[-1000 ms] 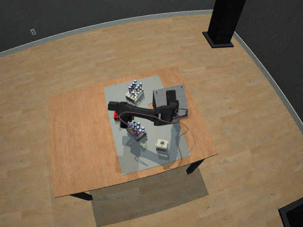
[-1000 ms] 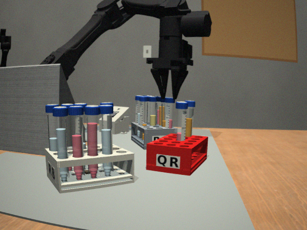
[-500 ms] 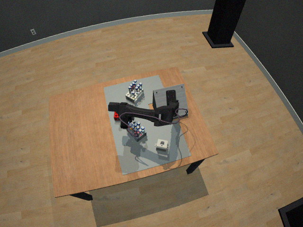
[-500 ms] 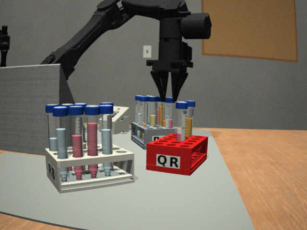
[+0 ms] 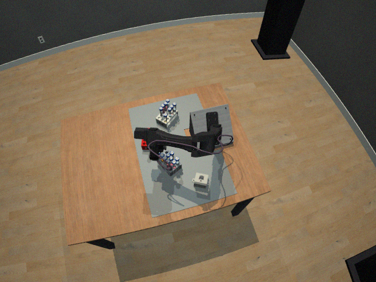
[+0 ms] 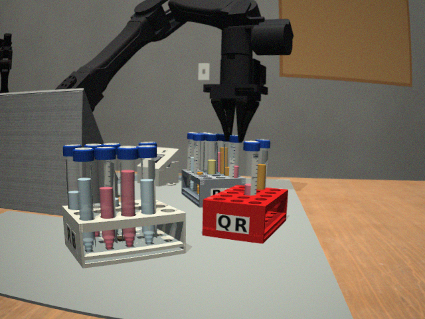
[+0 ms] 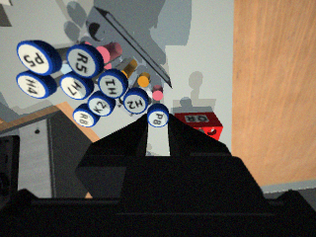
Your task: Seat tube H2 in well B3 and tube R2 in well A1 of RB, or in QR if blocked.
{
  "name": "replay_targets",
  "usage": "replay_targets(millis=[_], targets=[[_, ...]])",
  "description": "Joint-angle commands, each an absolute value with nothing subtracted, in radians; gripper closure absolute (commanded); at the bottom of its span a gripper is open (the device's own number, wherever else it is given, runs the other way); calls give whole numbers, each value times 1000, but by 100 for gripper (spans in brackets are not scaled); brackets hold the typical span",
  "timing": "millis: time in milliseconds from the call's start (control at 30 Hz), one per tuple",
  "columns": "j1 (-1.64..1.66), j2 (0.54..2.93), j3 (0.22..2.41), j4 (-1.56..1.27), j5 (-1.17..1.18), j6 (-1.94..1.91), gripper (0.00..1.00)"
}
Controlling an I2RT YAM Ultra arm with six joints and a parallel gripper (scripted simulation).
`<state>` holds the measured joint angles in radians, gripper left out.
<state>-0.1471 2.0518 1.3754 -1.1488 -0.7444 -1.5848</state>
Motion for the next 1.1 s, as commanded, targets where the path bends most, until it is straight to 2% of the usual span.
replay_targets(millis=[0,1067], targets=[[-156,2045,1378,-1147,-754,-1583,100],[-188,2038,1422,-1202,-757,-1617,100]])
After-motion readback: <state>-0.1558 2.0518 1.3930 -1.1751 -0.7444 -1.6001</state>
